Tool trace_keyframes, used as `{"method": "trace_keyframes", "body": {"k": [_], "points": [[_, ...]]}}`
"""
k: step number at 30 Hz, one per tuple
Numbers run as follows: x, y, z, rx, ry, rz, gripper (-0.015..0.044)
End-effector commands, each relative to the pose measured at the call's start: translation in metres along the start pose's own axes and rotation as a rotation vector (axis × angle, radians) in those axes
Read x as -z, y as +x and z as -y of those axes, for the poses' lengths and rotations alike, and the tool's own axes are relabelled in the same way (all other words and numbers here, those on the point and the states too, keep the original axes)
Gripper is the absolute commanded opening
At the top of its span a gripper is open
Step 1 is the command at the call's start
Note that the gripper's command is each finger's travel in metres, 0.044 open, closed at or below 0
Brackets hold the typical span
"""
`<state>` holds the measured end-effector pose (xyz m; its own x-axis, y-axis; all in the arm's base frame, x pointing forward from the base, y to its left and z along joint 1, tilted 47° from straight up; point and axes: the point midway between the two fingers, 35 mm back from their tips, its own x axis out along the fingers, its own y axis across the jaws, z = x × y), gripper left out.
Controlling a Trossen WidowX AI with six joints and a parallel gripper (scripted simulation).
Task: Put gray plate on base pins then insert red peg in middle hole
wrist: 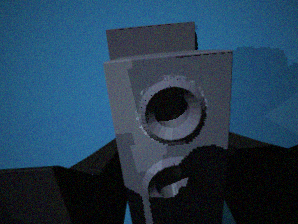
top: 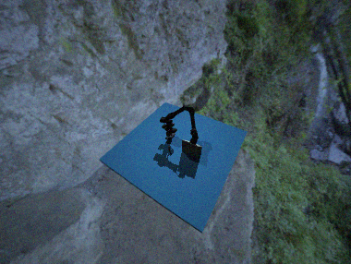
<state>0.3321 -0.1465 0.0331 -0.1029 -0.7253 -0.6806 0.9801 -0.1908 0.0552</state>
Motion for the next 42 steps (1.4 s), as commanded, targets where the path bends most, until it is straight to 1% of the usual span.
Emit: {"method": "trace_keyframes", "body": {"k": [1,34,42], "points": [[-0.008,0.0,0.0,-0.01,0.006,0.005,0.0],[-0.01,-0.001,-0.001,-0.01,0.006,0.005,0.0],[-0.01,0.013,-0.001,-0.01,0.006,0.006,0.0]]}}
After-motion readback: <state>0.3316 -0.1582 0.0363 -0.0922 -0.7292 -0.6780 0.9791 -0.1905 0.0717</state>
